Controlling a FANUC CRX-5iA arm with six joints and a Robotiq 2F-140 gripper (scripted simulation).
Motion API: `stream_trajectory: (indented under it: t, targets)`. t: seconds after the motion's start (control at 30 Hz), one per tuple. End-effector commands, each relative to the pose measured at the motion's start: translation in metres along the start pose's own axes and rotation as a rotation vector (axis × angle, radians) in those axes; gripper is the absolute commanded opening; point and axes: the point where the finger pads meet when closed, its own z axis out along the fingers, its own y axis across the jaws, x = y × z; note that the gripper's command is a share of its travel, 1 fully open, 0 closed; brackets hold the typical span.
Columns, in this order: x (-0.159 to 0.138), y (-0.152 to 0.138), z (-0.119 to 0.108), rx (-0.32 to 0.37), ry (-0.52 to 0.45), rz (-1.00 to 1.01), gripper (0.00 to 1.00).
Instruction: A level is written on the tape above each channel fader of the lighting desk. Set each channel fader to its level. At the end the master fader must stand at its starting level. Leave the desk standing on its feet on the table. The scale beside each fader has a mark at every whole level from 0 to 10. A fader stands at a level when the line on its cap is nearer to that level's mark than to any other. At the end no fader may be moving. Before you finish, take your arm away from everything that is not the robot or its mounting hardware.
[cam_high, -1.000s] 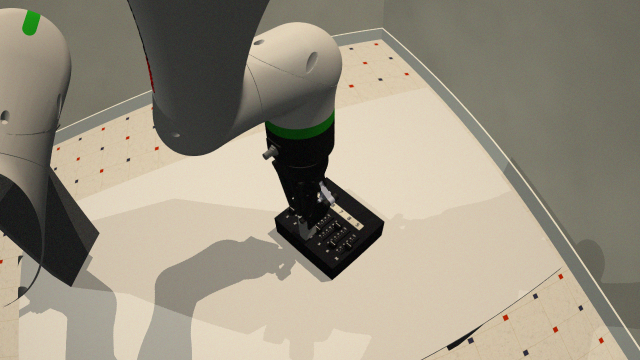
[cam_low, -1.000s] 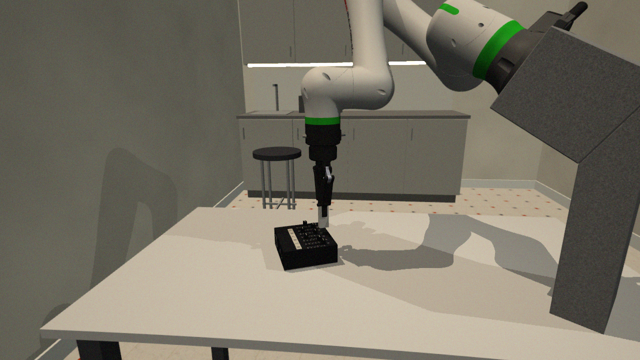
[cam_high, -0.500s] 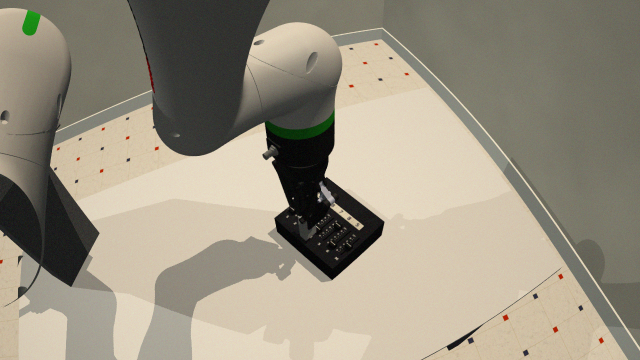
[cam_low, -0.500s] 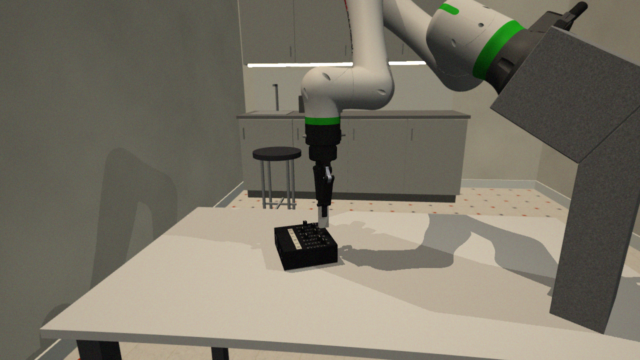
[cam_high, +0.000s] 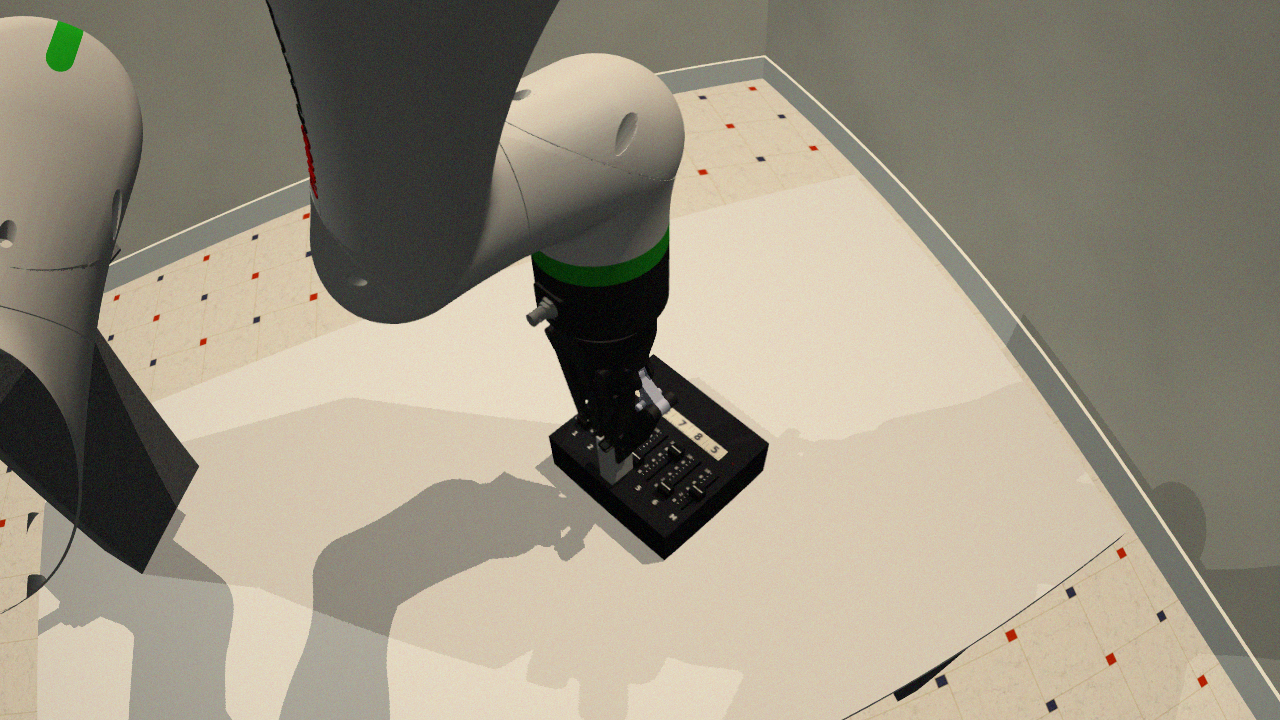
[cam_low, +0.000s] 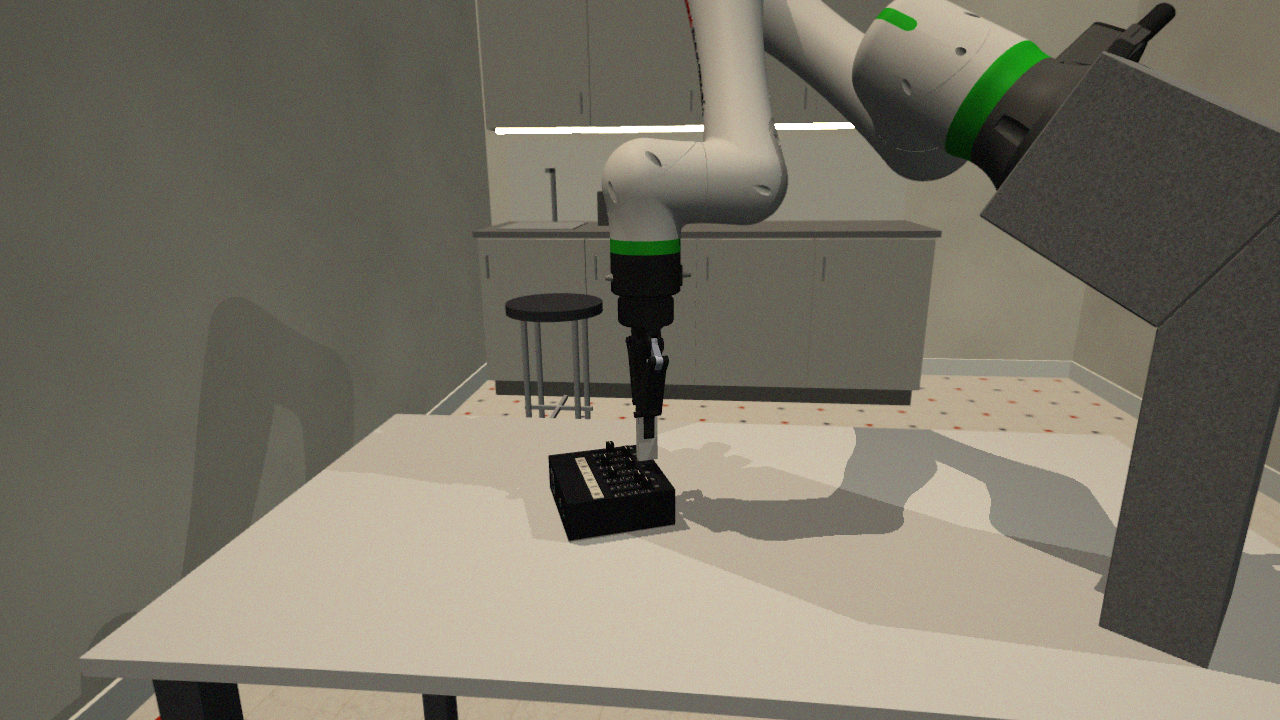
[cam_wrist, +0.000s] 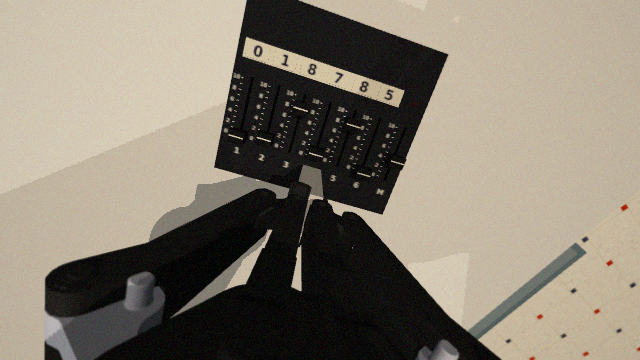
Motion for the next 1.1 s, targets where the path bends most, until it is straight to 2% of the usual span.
stream_trajectory:
  t: [0.0,1.07]
  targets:
    - [0.0001,-0.0001,0.0018,0.0,0.001,0.0,0.0]
    - [0.0006,-0.0001,0.005,0.0,0.001,0.0,0.0]
